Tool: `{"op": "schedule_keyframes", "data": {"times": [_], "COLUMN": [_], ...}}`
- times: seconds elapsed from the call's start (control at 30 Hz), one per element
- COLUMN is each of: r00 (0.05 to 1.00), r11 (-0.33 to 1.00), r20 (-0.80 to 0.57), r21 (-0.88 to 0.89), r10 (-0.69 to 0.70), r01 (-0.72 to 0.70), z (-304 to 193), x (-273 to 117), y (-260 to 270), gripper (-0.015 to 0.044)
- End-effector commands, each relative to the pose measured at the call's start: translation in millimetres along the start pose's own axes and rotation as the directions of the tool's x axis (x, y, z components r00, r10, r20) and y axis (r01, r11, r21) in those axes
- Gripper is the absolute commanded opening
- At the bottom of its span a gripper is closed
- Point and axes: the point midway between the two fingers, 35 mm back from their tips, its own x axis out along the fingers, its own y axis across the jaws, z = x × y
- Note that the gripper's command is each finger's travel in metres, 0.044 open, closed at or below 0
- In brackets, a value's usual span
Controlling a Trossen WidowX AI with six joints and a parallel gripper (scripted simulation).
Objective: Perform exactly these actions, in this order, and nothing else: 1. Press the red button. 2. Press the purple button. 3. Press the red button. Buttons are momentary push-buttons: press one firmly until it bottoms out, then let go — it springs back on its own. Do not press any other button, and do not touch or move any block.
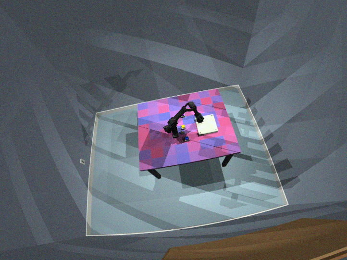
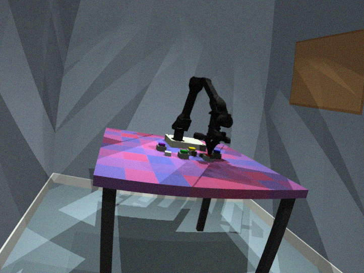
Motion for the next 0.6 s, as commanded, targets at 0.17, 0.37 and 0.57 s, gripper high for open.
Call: {"op": "schedule_keyframes", "data": {"times": [0.17,0.37,0.57], "r00": [1.000,1.000,1.000], "r11": [1.000,1.000,1.000], "r20": [-0.001,-0.001,-0.002], "r21": [0.004,0.004,0.004], "r10": [0.001,0.001,0.004], "r01": [-0.001,-0.001,-0.004], "z": [0,0,-14], "x": [0,-32,-51], "y": [0,0,35], "gripper": [0.0020,0.0020,0.0125]}}
